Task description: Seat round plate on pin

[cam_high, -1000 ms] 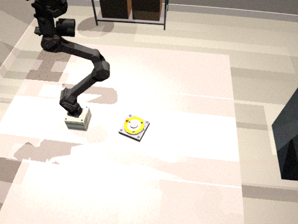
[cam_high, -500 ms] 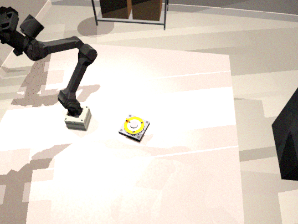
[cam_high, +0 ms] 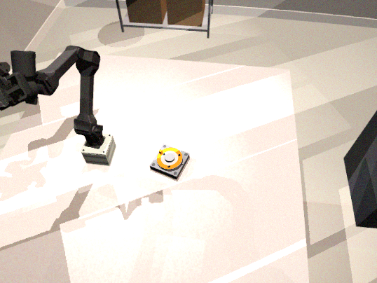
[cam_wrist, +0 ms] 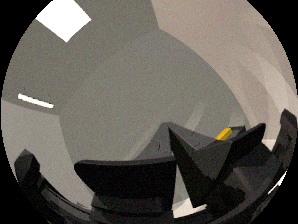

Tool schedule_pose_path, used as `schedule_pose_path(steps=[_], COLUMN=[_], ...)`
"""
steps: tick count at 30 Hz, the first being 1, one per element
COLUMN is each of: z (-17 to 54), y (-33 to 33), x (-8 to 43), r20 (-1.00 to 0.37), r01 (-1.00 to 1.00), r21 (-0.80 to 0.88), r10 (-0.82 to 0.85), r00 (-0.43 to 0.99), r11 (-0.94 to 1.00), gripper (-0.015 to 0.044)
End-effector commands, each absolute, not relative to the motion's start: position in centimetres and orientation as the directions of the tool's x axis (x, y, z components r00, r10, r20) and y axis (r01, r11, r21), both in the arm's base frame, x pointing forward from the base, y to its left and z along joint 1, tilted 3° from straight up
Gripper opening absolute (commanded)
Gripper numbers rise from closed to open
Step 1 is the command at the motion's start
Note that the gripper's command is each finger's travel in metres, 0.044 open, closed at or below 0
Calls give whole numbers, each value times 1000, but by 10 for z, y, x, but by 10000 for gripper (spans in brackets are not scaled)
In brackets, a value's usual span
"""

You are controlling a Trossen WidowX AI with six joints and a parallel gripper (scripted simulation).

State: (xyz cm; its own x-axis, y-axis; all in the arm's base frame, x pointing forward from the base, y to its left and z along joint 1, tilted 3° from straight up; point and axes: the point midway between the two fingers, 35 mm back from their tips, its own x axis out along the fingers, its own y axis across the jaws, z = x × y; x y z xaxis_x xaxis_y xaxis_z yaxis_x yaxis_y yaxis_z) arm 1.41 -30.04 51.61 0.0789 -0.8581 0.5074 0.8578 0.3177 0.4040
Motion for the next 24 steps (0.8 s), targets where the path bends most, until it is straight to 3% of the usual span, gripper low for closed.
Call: schedule_pose_path(steps=[1, 7, 9, 14, 24], z=[487, 400, 389, 311, 197], y=[-321, -339, -338, -309, -205], x=[43, 144, 157, 240, 325], r20=[403, 89, 48, -229, -611], r01=[850, 835, 830, 779, 603], r21=[410, 358, 352, 296, 151], r10=[-901, -905, -894, -751, -406], r00=[158, 416, 446, 619, 680], r11=[332, 418, 433, 552, 783], gripper=[0, 0, 0, 0, 0])
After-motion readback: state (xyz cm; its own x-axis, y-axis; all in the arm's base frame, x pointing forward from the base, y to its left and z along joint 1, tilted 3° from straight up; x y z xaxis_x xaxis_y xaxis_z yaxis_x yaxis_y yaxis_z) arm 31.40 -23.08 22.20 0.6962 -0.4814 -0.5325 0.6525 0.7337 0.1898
